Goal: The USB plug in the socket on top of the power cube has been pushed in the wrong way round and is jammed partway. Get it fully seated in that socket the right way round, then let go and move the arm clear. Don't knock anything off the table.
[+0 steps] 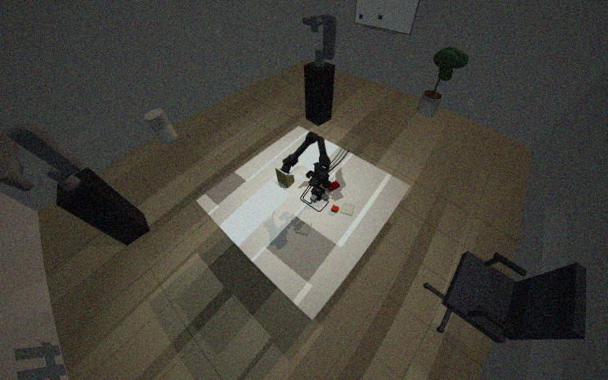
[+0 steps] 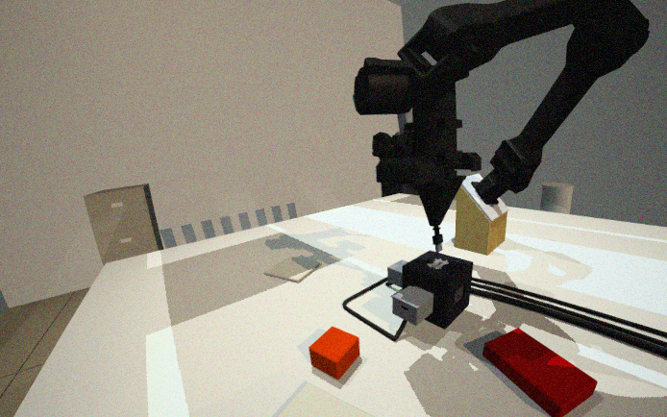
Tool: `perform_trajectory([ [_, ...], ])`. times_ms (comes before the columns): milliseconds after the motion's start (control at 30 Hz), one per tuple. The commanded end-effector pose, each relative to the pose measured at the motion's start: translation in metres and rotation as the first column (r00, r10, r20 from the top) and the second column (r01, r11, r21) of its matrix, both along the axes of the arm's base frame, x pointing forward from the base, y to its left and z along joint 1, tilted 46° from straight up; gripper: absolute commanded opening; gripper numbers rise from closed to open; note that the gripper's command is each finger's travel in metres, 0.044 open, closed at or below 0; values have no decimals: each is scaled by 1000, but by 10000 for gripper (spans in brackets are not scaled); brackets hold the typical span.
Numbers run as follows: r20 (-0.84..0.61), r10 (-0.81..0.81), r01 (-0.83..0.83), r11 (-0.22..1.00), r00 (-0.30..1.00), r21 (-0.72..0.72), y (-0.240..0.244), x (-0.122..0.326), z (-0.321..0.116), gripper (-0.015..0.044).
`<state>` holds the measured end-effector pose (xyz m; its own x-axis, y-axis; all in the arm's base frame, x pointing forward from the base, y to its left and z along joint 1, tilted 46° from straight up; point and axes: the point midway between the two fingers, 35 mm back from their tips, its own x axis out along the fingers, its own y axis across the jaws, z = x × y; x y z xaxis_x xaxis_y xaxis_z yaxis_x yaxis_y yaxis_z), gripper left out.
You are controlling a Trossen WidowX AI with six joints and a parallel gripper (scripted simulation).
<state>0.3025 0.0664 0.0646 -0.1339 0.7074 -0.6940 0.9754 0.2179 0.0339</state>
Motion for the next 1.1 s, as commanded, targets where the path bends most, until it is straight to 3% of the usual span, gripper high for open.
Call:
perform_trajectory([
  [0, 1, 2, -2, 1000, 1000, -2, -1, 0, 1, 0],
  [533, 251, 235, -247, 969, 939, 16, 0, 0, 0, 0],
  [1067, 520, 457, -511, 858, 721, -46, 0, 0, 0, 0],
])
